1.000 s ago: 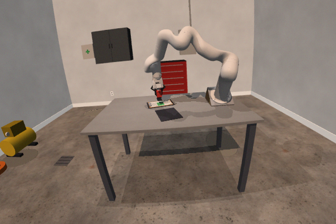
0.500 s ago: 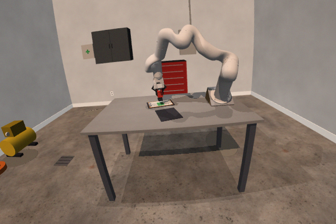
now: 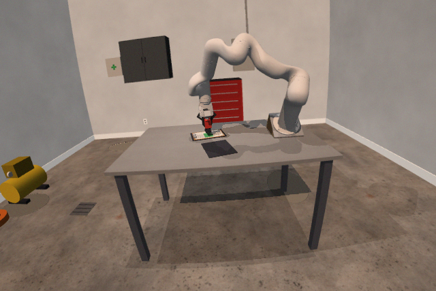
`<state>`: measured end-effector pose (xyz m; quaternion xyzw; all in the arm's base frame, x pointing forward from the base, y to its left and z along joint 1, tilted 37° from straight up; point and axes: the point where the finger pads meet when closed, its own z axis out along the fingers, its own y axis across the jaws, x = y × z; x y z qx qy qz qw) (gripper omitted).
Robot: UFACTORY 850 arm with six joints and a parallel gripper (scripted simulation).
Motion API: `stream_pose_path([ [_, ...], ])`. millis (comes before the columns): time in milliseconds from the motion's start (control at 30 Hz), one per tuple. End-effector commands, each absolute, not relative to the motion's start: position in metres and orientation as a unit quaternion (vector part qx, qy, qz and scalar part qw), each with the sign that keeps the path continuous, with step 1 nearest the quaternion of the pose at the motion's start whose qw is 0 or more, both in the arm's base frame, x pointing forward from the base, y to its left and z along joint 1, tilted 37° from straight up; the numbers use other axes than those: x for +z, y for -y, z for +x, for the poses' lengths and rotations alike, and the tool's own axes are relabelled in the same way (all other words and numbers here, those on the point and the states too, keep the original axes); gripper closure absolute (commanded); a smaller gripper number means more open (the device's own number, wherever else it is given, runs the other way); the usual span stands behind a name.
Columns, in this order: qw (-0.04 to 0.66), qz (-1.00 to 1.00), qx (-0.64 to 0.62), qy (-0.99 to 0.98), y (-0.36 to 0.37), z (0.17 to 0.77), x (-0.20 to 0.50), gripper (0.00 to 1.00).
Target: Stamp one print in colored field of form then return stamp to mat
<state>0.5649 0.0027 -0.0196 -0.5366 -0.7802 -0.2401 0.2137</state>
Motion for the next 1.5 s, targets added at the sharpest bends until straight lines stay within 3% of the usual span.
stream_pose_path([
  [0, 0.212, -0.537, -0.241, 0.78, -0.005, 0.566, -0.023, 0.72],
  [1467, 0.212, -0.537, -0.241, 0.78, -0.033, 0.562, -0.059, 0.72],
])
